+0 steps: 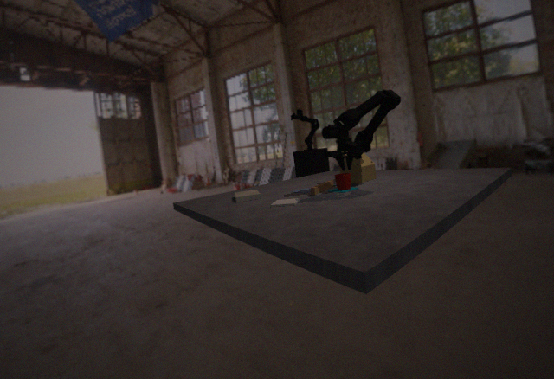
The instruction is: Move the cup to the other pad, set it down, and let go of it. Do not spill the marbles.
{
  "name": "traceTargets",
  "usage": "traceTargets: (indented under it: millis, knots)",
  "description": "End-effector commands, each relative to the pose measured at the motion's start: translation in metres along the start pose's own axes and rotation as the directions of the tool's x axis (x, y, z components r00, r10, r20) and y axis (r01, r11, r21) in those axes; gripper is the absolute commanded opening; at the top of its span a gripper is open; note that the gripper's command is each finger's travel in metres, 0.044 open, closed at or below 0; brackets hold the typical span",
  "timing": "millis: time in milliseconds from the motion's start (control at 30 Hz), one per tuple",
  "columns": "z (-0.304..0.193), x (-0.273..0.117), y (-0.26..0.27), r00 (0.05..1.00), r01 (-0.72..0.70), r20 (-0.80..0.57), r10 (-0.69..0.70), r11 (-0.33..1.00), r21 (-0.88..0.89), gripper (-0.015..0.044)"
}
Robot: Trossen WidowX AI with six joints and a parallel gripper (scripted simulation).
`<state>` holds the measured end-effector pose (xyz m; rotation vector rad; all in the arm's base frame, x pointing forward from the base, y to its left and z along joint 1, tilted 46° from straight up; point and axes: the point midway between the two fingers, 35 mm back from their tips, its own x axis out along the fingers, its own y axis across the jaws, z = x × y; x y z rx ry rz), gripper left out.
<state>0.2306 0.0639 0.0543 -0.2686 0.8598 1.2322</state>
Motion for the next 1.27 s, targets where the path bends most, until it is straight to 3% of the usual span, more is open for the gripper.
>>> traceTargets:
  millis: [0, 33, 433, 967, 1233]
  knots:
    - [0.0, -0.005, 0.0, 1.0, 0.001, 0.001, -0.001, 1.0, -0.004, 0.0128]
    - [0.0, -0.006, 0.0, 1.0, 0.001, 0.002, -0.001, 1.0, -0.004, 0.0128]
    - [0.0, -0.008, -0.001, 1.0, 0.001, -0.001, -0.001, 1.0, 0.0, 0.044]
    - [0.0, -0.065, -0.004, 1.0, 0.001, -0.001, -0.001, 1.0, -0.003, 0.044]
    - [0.002, -0.063, -0.004, 1.0, 0.008, 0.005, -0.008, 1.0, -0.003, 0.044]
